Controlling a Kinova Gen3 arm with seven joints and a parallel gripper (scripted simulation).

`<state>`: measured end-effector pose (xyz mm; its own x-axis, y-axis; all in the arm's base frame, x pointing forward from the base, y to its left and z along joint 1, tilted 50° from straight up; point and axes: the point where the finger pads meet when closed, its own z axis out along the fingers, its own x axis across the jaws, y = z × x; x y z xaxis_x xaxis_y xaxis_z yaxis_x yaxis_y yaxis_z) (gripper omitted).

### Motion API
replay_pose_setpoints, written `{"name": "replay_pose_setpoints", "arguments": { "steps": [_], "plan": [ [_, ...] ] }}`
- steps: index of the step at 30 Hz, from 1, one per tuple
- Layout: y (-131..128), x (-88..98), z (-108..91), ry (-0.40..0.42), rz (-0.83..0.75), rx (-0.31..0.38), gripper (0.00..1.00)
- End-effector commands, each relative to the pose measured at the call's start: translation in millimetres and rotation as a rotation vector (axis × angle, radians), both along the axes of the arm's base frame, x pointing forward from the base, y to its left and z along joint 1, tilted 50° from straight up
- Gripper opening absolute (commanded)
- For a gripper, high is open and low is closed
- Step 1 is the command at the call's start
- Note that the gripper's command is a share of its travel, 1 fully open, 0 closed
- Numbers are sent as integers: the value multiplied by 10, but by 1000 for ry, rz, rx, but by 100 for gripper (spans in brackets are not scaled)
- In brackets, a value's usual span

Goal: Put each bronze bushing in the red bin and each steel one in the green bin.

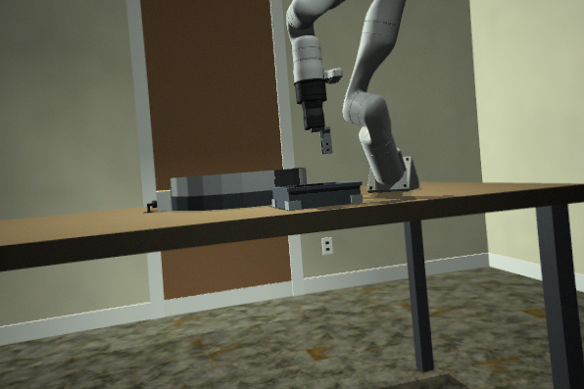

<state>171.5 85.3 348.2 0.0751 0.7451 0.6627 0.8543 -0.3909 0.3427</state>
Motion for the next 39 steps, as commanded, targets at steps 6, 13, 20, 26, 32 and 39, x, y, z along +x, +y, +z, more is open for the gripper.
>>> {"name": "replay_pose_setpoints", "arguments": {
  "steps": [6, 13, 20, 26, 32, 39],
  "plan": [
    [-213, -155, 307, -30, -12, 9, 47],
    [-211, -154, 303, -28, -12, 9, 47],
    [-211, -154, 303, -28, -12, 9, 47],
    [-211, -154, 303, -28, -12, 9, 47],
    [-211, -154, 303, -28, -12, 9, 47],
    [-211, -154, 303, -28, -12, 9, 47]
  ]
}}
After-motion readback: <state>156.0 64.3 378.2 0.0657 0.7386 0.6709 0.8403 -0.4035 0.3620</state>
